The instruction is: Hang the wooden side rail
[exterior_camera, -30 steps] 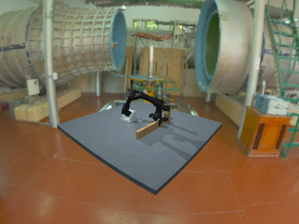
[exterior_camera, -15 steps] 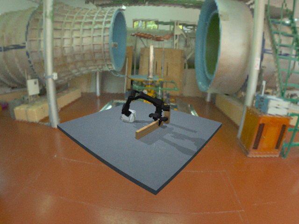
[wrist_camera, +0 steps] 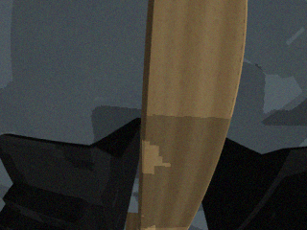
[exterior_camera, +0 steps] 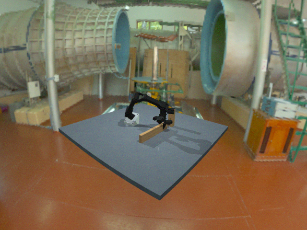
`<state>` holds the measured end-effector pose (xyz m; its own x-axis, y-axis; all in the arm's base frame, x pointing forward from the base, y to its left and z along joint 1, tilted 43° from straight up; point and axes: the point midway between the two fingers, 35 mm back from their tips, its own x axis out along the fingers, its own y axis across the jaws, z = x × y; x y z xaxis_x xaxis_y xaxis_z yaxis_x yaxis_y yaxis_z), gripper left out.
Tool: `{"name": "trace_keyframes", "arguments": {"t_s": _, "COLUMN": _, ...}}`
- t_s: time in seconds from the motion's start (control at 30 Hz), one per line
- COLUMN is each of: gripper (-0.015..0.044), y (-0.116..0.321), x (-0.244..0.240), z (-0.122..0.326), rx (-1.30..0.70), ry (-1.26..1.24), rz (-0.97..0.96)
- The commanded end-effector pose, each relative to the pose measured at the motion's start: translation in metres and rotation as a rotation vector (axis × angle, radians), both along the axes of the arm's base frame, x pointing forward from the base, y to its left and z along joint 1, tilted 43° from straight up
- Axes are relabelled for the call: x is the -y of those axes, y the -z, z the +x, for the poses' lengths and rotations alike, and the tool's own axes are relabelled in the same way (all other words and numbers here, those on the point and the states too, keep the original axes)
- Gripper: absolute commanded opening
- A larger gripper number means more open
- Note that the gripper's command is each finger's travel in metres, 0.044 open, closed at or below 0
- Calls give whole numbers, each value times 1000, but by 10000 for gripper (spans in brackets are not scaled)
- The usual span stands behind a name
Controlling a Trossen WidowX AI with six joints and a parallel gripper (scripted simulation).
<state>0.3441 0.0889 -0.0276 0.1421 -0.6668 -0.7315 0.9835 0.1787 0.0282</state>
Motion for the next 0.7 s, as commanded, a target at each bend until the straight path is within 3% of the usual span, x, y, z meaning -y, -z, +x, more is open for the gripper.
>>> {"name": "trace_keyframes", "arguments": {"t_s": 0.0, "gripper": 0, "y": -3, "x": -5, "z": 0, "rx": 13, "ry": -1, "rz": 4}}
{"name": "trace_keyframes", "arguments": {"t_s": 0.67, "gripper": 0, "y": -5, "x": -7, "z": 0, "rx": 13, "ry": -1, "rz": 4}}
